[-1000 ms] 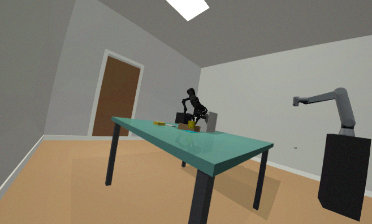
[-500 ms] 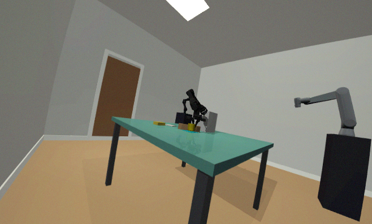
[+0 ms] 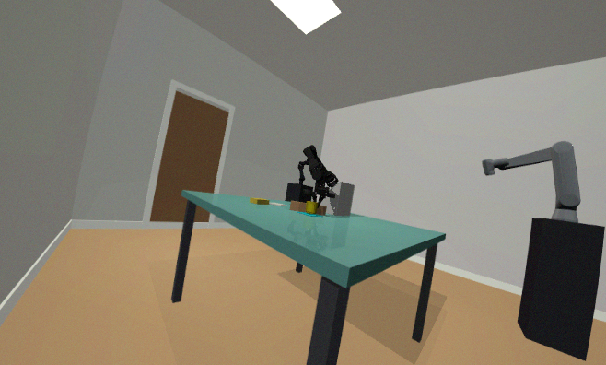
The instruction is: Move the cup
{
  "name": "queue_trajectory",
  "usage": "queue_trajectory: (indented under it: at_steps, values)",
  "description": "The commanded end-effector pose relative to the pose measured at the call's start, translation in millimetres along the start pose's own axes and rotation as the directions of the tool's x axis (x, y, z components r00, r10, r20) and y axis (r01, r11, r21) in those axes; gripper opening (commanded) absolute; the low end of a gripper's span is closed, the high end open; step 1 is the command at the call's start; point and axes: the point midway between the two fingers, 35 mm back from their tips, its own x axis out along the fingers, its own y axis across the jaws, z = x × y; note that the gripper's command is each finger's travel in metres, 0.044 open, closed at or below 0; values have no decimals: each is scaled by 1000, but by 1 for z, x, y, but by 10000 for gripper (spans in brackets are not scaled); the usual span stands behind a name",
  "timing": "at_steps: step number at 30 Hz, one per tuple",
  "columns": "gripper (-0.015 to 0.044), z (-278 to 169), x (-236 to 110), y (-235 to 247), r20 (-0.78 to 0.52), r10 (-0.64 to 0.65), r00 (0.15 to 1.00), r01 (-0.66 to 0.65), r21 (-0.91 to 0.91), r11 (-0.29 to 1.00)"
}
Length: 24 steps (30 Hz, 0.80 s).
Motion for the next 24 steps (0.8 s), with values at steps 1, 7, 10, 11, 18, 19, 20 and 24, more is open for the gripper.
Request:
queue_trajectory:
  at_steps: [1,7,10,11,18,19,20,24]
  values:
    - [105,0,-1,0,0,0,1000,0,1,1000]
    - [147,0,-1,0,0,0,1000,0,1,1000]
    - [147,0,-1,0,0,0,1000,0,1,1000]
    - [147,0,-2,0,0,0,1000,0,1,1000]
    - [147,1,-13,0,2,-1,1000,1,0,1000]
    - [147,1,-15,0,2,-1,1000,1,0,1000]
    - [147,1,-16,0,2,-1,1000,1,0,1000]
    - [147,1,-24,0,2,-2,1000,2,-1,1000]
